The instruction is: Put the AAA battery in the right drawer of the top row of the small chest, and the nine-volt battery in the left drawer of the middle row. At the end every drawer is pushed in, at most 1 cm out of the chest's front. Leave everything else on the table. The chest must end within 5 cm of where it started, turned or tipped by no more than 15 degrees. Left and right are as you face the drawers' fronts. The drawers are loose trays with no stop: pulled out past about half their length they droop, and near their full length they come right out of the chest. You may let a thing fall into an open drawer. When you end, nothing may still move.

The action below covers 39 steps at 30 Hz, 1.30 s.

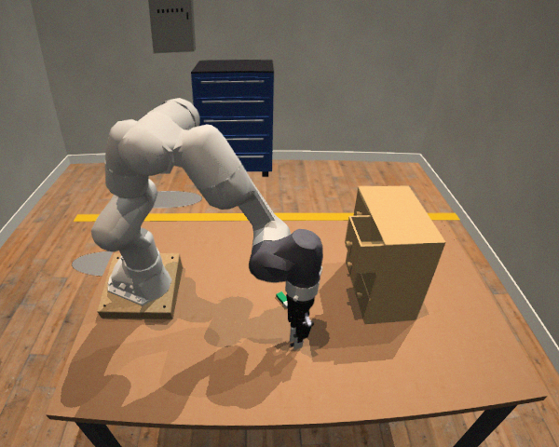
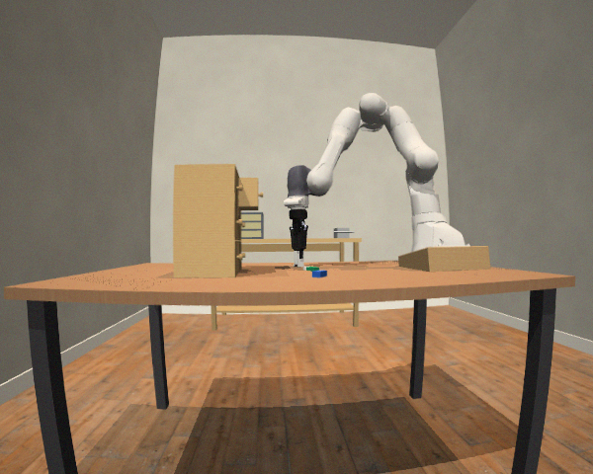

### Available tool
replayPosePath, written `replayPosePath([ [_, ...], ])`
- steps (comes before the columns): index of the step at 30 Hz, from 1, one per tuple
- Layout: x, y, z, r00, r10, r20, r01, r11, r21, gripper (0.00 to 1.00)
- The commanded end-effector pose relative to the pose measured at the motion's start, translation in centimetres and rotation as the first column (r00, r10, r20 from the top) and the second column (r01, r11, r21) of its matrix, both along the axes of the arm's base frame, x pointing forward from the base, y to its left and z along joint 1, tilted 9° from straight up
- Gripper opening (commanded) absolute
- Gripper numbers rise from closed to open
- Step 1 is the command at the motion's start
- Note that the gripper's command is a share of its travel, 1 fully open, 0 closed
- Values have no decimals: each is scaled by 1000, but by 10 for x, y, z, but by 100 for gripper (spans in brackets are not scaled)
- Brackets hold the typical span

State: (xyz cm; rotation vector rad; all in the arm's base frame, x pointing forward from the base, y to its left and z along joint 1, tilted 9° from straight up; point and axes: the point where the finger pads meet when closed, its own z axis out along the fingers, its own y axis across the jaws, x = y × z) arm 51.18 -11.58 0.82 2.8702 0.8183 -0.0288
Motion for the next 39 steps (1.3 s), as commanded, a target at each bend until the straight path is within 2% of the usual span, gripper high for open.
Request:
replayPosePath([
  [1, 3, 0, 1, 1000, 1, 8, -1, 1000, -2, 15],
  [19, 3, 0, 1, 1000, 1, 8, -1, 1000, -2, 15],
  [20, 3, 0, 1, 1000, 1, 8, -1, 1000, -2, 3],
  [39, 3, 0, 1, 1000, 1, 8, -1, 1000, -2, 3],
])
